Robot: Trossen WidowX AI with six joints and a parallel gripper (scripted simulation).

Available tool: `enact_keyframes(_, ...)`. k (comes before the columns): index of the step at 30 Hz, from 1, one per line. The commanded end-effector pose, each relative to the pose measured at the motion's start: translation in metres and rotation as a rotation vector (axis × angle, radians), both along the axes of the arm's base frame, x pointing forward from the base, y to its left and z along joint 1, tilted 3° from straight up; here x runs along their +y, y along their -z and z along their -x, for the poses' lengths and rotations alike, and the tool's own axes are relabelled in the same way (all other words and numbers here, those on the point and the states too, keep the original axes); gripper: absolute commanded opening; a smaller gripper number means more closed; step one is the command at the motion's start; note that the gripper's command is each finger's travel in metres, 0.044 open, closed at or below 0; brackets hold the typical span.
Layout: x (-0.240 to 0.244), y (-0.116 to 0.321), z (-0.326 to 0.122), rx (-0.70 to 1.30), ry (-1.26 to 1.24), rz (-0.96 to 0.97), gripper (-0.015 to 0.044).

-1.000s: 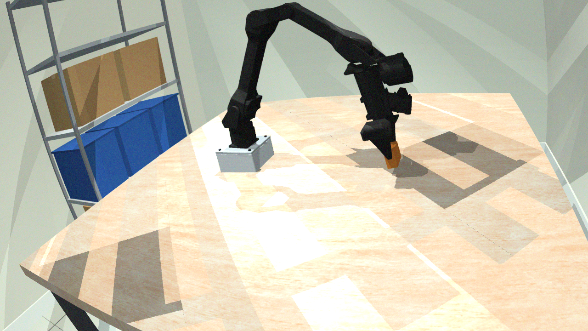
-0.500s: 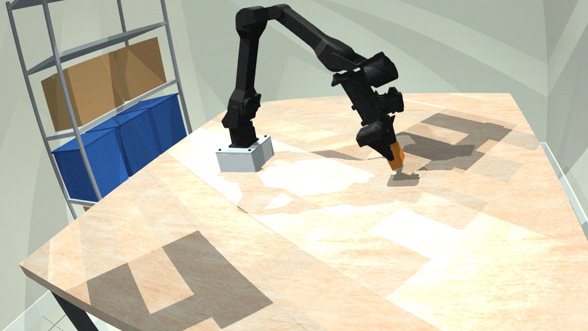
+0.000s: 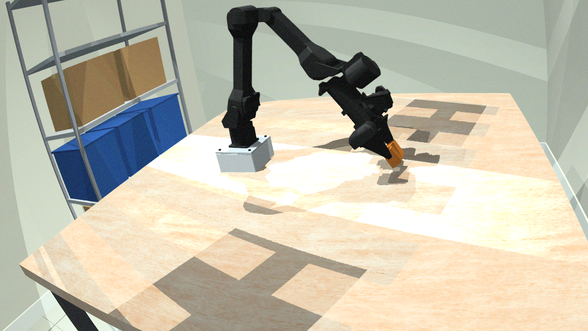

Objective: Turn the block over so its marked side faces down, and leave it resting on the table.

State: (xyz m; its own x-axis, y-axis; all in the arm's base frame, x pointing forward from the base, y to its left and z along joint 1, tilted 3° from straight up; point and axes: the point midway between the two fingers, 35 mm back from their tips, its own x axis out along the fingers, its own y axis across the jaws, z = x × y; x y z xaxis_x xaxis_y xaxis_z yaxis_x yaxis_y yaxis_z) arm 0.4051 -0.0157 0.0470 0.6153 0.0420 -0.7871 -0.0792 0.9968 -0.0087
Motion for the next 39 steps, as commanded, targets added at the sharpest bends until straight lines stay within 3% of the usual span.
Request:
enact_keyframes(1, 0.001, 0.0, -0.001, -0.024, -0.005, -0.003, 0.0)
enact_keyframes(19, -0.001, 0.034, -0.021, -0.28, 0.0, -0.028, 0.0)
enact_keyframes(39, 0.0, 0.041, -0.004, -0.563, -0.008, -0.049, 0.0)
